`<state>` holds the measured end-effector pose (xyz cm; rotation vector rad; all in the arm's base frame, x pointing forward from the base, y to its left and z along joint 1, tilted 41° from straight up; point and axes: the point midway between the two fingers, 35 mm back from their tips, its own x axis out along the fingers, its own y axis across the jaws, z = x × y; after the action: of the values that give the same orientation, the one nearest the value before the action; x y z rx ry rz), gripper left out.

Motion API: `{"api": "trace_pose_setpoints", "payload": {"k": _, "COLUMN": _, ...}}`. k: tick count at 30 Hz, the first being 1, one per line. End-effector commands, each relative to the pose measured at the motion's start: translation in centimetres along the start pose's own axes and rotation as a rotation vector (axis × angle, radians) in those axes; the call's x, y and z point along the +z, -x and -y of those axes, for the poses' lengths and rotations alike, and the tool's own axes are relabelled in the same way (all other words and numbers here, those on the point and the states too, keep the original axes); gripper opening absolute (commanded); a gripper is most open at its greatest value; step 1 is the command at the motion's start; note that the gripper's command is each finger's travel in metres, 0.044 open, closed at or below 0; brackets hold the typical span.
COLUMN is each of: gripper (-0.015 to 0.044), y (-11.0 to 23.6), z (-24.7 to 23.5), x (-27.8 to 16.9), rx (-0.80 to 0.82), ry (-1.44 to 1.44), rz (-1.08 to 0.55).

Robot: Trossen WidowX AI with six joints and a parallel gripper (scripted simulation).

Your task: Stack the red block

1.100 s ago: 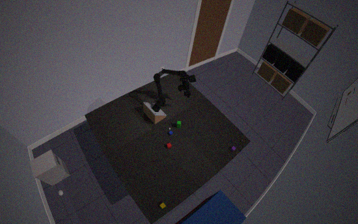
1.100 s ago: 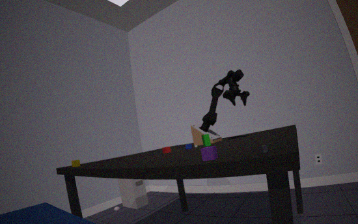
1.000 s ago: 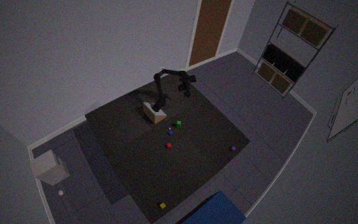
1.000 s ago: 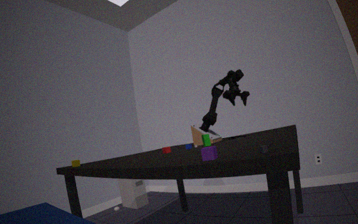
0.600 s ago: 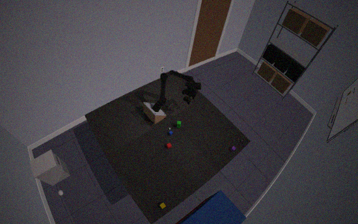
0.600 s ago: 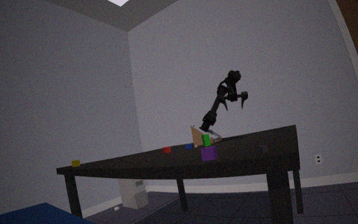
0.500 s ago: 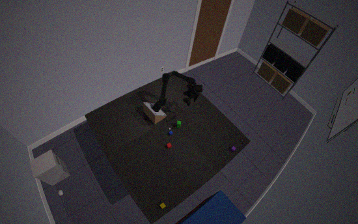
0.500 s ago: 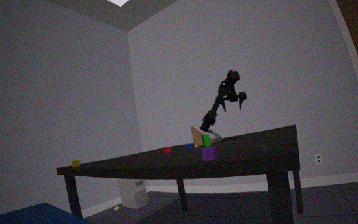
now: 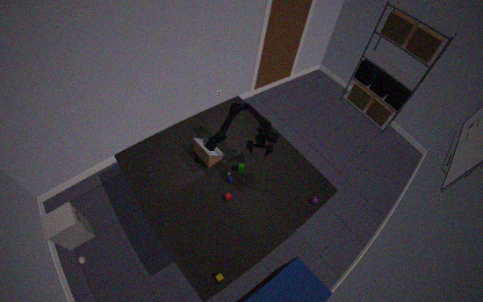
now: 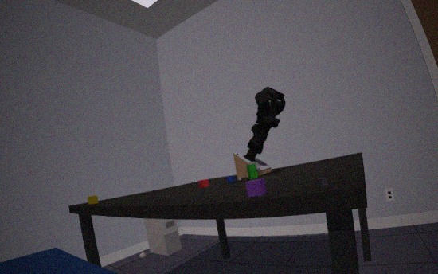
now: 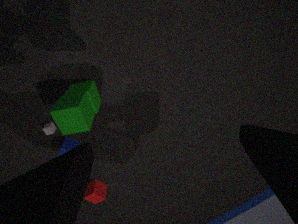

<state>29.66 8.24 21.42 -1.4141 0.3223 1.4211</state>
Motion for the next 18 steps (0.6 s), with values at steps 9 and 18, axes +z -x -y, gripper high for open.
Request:
{"api": "trace_pose_setpoints", "payload": {"k": 9, "gripper": 0.044, "y": -3.9, "z": -1.2, "x": -9.3, "rx": 0.095, "ry": -0.775, "rz": 0.013}}
{"api": "trace_pose_setpoints", "payload": {"k": 18, "gripper": 0.044, "y": -6.8, "z": -4.1, "x": -15.7, "rx": 0.164, "ry": -1.333, "rz": 0.024}}
